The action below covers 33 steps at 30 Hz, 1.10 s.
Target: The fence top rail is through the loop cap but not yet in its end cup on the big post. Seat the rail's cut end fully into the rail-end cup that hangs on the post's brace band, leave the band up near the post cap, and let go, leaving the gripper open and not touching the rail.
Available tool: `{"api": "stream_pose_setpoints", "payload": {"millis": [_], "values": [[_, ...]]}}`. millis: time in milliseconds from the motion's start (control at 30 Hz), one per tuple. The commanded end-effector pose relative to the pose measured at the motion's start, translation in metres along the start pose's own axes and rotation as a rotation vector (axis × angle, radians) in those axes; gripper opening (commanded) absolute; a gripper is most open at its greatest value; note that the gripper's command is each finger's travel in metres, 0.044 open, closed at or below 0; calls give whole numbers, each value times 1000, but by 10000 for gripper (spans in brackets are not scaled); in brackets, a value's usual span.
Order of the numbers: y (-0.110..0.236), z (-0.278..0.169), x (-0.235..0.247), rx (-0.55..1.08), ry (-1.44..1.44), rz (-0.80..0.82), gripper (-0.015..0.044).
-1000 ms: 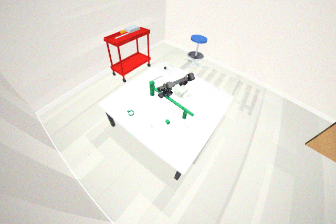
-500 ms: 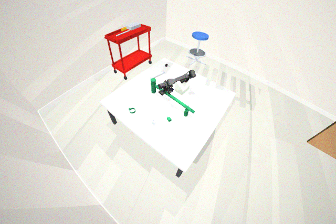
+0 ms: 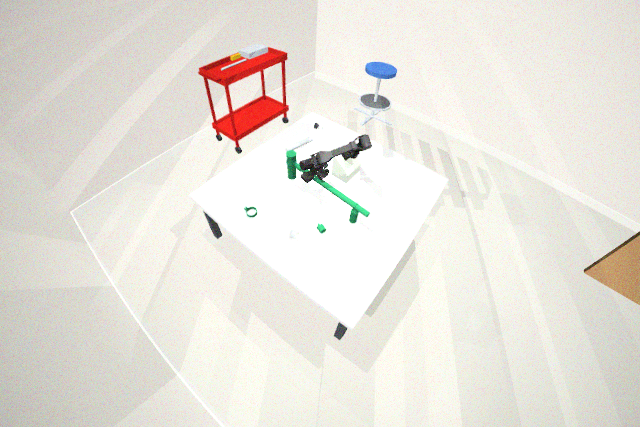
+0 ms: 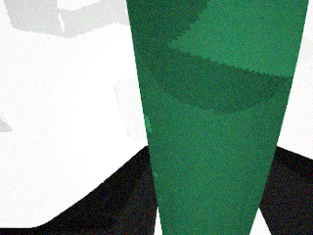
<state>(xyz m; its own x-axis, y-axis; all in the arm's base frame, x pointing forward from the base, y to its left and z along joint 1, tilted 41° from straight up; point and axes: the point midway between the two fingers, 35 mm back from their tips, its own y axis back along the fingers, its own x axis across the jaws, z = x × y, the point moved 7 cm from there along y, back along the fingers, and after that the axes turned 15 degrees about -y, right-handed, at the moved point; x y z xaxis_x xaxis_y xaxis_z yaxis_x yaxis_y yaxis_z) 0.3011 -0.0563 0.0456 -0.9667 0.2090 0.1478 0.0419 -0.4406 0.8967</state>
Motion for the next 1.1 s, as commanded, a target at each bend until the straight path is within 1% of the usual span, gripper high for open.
{"api": "stream_pose_setpoints", "payload": {"millis": [0,133,467,567,700,800,967,1067], "values": [[0,0,0,0,0,0,0],[0,0,0,0,0,0,0],[1,1,0,0,0,0,262],[9,5,1,0,0,0,341],[28,16,4,0,0,0,440],[44,26,7,-1,0,0,440],[52,25,7,2,4,-6,440],[77,25,9,2,4,-6,440]]}}
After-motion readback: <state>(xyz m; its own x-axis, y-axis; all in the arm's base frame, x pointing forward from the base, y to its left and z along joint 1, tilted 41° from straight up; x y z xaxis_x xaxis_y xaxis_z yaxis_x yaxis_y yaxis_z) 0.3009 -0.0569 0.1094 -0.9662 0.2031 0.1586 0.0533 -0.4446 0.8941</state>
